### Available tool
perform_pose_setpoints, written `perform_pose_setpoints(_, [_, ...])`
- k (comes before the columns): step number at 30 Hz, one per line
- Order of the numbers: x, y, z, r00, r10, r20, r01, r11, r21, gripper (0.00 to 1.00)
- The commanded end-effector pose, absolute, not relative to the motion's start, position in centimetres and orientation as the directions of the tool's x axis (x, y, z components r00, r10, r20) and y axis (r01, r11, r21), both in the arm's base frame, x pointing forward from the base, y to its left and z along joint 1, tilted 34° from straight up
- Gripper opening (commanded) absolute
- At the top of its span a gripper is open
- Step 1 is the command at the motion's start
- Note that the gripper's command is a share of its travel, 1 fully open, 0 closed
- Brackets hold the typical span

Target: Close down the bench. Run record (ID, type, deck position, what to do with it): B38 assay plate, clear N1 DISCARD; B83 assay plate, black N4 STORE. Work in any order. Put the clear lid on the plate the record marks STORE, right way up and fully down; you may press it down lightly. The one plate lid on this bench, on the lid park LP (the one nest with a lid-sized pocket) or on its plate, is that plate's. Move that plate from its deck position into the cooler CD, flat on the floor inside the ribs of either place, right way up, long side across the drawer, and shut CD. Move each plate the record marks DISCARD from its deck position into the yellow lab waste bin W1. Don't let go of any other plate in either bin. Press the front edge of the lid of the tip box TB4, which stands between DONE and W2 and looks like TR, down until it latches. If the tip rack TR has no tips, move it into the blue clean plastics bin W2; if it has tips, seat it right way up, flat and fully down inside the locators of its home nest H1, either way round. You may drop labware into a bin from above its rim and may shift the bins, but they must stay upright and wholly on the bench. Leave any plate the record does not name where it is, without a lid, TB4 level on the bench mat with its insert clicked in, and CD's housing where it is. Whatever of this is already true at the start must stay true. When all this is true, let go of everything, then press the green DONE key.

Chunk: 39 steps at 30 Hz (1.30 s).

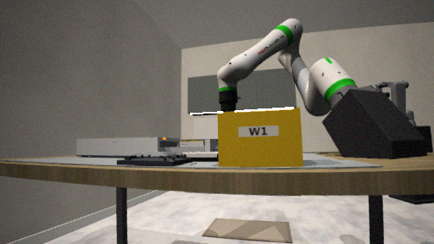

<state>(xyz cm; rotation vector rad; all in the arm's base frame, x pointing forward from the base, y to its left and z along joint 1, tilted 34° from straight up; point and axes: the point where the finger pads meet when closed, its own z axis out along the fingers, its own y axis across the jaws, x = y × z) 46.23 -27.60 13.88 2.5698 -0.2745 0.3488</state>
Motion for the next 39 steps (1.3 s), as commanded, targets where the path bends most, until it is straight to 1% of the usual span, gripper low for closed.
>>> perform_pose_setpoints(1, [46.24, -27.59, 13.9, 0.946, -0.125, 0.299, -0.261, -0.84, 0.475, 0.0])
perform_pose_setpoints(39, [46.34, -27.85, 13.48, 0.946, -0.125, 0.299, -0.261, -0.84, 0.475, 0.0])
